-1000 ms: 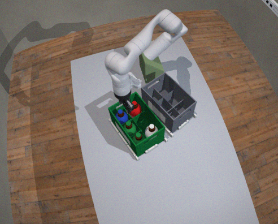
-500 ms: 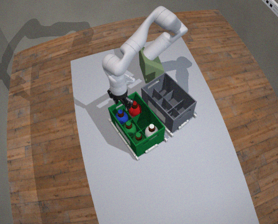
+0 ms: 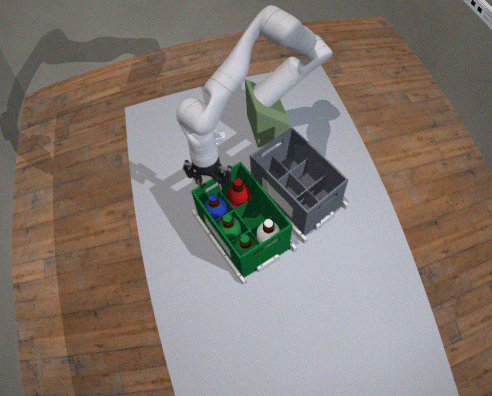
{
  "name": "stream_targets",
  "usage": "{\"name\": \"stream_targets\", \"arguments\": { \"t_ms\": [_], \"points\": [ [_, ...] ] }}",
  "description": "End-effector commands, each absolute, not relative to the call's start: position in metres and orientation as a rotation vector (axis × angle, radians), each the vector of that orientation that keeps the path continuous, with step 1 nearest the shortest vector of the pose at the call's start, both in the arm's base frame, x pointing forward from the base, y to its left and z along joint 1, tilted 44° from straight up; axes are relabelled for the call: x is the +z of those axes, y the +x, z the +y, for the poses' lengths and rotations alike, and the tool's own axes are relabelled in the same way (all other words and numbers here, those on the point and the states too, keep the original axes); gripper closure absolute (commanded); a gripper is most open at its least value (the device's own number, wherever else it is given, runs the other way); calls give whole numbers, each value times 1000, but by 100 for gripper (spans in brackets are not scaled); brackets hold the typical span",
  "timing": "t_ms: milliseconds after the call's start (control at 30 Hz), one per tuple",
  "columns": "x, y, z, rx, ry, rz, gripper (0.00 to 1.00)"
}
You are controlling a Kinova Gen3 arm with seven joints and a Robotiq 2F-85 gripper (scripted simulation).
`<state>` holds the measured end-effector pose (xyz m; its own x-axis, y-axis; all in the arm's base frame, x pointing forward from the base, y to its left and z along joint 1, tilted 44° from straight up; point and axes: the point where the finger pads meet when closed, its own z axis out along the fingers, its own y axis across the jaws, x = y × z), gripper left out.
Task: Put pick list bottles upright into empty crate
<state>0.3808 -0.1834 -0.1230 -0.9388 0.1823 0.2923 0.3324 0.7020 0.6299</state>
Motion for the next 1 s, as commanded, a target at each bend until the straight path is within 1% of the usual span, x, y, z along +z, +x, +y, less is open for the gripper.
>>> {"name": "stream_targets", "arguments": {
  "t_ms": [0, 967],
  "points": [
    [-124, 380, -184, -1060, -413, -2712, 33],
    [-144, 378, -166, -1060, -413, -2712, 33]
  ]
}}
